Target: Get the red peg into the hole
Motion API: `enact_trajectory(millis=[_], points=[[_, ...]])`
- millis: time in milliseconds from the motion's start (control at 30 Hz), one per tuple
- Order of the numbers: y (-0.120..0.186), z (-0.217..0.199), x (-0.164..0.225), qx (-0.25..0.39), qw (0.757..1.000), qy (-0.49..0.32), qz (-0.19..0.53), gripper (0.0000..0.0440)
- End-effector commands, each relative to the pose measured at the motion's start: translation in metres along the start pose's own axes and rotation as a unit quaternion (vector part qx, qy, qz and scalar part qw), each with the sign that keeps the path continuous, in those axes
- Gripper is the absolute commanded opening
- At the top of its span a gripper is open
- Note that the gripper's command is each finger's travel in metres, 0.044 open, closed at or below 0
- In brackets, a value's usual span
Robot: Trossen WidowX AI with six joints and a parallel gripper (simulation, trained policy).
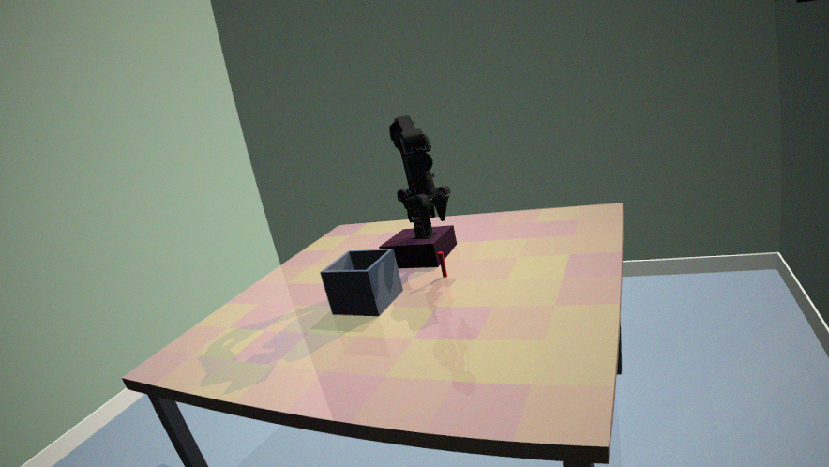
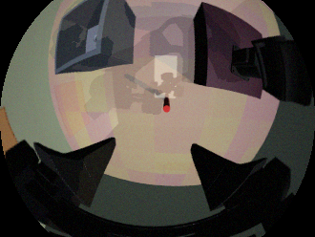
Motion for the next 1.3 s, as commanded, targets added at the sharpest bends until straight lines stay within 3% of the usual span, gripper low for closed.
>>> enact_trajectory(millis=[0, 433, 867, 1133, 1267], points=[[-0.012, -0.007, -0.001, 0.032, 0.999, 0.022, -0.008, 0.0440], [-0.050, -0.022, -0.006, 0.103, 0.990, 0.088, -0.042, 0.0440], [-0.091, -0.030, -0.015, 0.127, 0.982, 0.123, -0.073, 0.0434], [-0.115, -0.033, -0.020, 0.127, 0.980, 0.127, -0.083, 0.0409], [-0.126, -0.035, -0.021, 0.125, 0.980, 0.125, -0.086, 0.0376]])
Point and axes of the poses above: the point midway between the two fingers, 35 mm back from their tips, its own y axis back along the fingers, its own z axis across the jaws, x = y × z, the point moved 4 cm from there along y, back along the fingers, and after that the axes turned 15 degrees about y, right-handed, at the moved point
